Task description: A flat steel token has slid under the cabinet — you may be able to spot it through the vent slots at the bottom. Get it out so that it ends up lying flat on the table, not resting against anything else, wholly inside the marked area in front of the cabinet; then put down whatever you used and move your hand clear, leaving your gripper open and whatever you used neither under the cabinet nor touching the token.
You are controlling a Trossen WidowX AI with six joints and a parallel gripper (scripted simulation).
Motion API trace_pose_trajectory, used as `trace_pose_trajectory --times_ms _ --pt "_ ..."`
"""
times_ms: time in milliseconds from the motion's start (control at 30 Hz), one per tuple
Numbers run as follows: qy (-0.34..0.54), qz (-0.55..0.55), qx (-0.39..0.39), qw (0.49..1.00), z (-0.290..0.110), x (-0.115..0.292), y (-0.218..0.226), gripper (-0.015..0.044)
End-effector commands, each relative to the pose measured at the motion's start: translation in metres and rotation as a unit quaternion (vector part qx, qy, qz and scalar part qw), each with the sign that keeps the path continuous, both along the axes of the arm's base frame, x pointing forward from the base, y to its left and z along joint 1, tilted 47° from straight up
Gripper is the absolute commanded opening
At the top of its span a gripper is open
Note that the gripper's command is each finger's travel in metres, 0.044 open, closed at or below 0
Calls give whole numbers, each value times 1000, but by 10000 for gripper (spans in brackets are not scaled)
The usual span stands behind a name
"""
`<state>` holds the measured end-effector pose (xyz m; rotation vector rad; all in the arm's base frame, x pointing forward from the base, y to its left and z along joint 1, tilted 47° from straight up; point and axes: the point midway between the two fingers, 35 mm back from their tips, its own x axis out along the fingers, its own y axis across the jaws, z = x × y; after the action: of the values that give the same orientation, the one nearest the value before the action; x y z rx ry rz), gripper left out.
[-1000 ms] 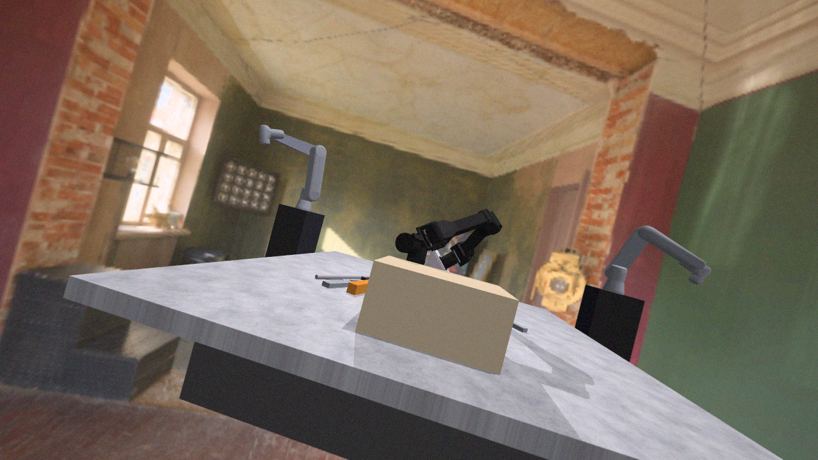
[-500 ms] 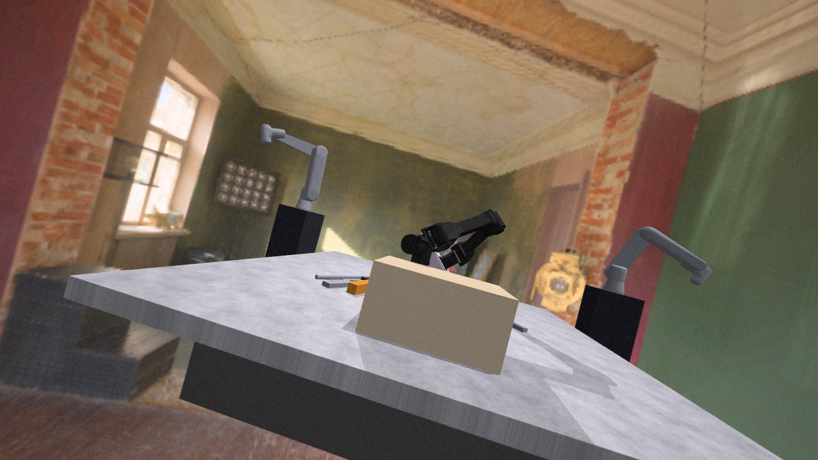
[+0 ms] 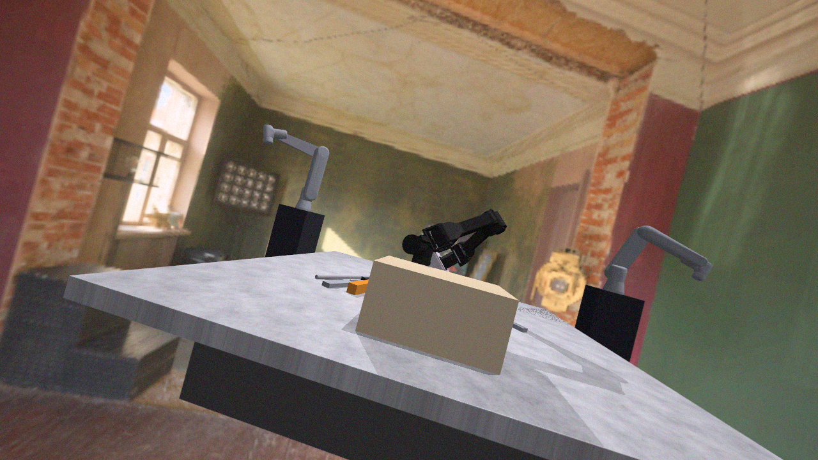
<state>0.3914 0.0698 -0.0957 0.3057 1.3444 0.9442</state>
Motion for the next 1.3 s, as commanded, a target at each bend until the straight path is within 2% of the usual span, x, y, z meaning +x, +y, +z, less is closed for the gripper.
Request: trace_pose_trajectory --times_ms 0,1267 --pt "1 2 0 1000 -2 -7 -2 0" --pt "2 2 0 1000 -15 -47 -17 0"
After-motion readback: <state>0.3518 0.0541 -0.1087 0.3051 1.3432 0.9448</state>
